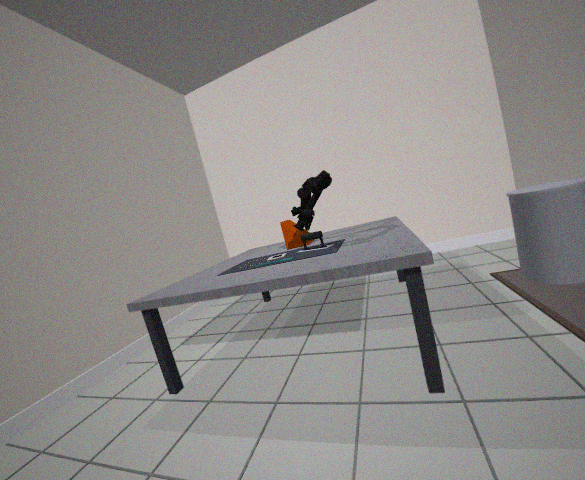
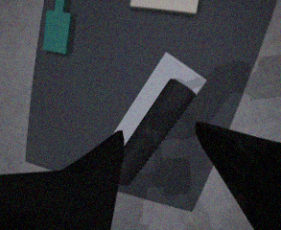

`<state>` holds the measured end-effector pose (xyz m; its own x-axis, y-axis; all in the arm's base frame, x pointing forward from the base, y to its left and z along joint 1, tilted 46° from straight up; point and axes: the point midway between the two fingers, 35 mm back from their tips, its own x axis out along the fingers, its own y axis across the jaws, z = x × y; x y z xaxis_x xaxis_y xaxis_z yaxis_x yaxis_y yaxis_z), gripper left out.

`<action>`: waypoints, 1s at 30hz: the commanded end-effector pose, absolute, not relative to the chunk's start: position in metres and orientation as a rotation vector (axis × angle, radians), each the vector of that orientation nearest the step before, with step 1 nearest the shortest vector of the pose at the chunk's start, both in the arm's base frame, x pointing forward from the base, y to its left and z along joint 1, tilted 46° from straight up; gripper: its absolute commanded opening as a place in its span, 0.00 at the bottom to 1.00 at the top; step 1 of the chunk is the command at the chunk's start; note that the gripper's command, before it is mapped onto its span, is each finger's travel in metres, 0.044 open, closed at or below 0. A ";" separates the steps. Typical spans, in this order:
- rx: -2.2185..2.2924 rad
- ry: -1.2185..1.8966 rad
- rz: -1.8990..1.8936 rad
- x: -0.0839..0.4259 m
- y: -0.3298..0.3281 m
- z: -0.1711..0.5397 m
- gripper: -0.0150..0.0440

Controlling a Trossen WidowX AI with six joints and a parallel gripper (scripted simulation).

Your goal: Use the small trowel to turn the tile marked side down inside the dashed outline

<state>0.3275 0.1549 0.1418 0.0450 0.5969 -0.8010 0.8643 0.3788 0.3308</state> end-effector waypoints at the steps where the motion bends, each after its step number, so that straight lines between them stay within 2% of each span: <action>1: 1.215 1.596 -0.234 0.327 0.154 0.140 0.76; 30: 0.552 1.248 0.277 0.313 0.159 0.133 0.76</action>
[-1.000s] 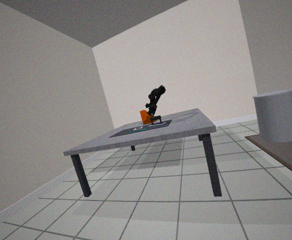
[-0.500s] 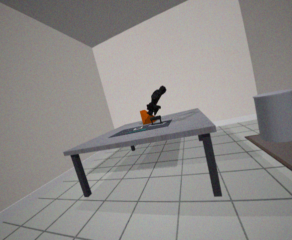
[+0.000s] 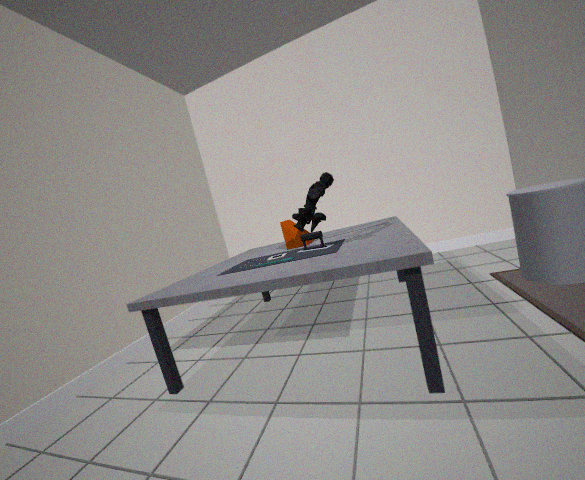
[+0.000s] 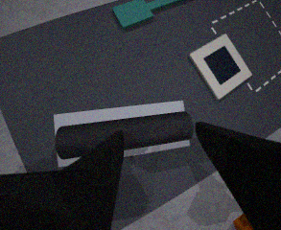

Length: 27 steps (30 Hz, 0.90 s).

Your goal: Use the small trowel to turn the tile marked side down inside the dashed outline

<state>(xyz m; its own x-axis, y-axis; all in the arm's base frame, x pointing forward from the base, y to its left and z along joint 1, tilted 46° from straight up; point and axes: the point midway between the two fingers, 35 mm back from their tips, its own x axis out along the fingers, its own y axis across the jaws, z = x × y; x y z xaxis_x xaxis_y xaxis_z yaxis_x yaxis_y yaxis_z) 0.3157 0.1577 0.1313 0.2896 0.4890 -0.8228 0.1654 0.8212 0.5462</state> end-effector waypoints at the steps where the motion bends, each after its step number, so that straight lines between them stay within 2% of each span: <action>1: 0.541 1.242 0.286 0.313 0.159 0.133 0.76; 7: 0.547 1.283 0.274 0.293 0.168 0.128 0.76; 27: 0.012 0.947 0.552 0.291 0.171 0.122 0.76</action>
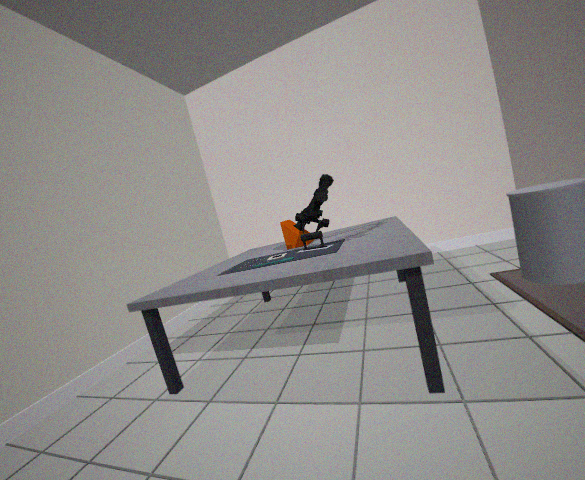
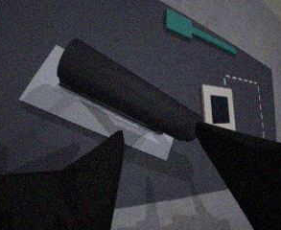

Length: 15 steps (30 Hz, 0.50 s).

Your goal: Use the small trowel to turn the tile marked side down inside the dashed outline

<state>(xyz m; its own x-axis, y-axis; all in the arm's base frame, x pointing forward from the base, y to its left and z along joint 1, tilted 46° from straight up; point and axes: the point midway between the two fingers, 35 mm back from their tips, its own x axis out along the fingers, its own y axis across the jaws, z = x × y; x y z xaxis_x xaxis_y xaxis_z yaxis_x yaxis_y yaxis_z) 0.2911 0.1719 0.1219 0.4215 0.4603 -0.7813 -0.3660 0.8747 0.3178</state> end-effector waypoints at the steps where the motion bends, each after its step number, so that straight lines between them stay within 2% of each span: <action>1: -0.016 0.928 0.563 0.291 0.172 0.122 0.76; 15: -0.414 0.660 0.676 0.287 0.172 0.122 0.76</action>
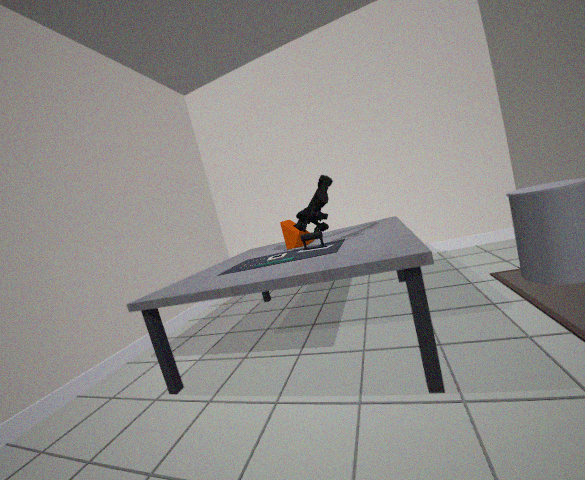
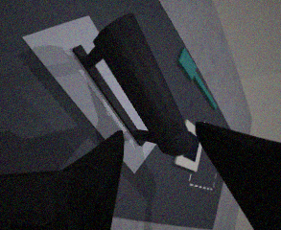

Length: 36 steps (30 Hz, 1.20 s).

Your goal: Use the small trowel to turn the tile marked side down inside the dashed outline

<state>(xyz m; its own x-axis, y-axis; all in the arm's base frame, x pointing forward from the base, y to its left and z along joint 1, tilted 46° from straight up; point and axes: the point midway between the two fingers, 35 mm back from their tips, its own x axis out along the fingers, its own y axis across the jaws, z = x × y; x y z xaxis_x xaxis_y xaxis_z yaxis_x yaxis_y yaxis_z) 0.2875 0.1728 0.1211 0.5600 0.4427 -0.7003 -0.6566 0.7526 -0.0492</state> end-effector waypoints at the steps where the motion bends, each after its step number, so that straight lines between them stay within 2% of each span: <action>1: -0.442 0.641 0.681 0.287 0.172 0.122 0.76; 10: -0.675 0.482 0.708 0.283 0.171 0.124 0.76; 36: -0.679 0.478 0.708 0.304 0.185 0.107 0.76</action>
